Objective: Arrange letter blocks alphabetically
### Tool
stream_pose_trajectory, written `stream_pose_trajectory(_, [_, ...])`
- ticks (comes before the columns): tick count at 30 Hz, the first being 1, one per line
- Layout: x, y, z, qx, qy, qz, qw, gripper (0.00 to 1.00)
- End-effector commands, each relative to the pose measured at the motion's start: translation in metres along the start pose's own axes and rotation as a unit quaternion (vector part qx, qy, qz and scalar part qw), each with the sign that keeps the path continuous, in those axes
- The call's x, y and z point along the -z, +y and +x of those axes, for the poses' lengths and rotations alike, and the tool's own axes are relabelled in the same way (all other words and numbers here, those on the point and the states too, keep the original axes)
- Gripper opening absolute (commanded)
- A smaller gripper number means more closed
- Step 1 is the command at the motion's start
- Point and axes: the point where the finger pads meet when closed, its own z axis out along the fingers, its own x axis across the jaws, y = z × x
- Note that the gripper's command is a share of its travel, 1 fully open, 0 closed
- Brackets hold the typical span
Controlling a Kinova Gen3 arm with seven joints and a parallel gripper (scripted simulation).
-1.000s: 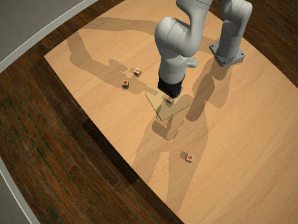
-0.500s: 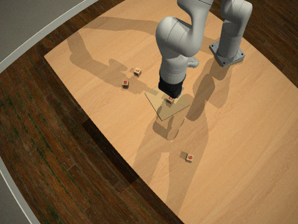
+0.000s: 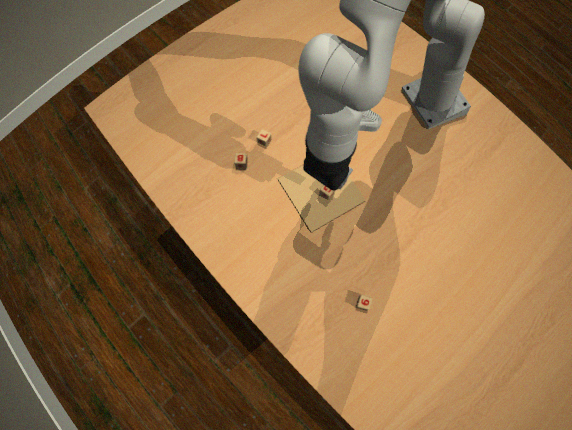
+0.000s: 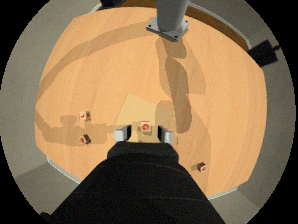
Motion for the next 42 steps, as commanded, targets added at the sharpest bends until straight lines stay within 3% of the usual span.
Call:
stream_pose_trajectory(1, [-0.002, 0.000, 0.000, 0.000, 0.000, 0.001, 1.000, 1.00])
stream_pose_trajectory(42, [-0.048, 0.001, 0.002, 0.000, 0.000, 0.001, 1.000, 1.00])
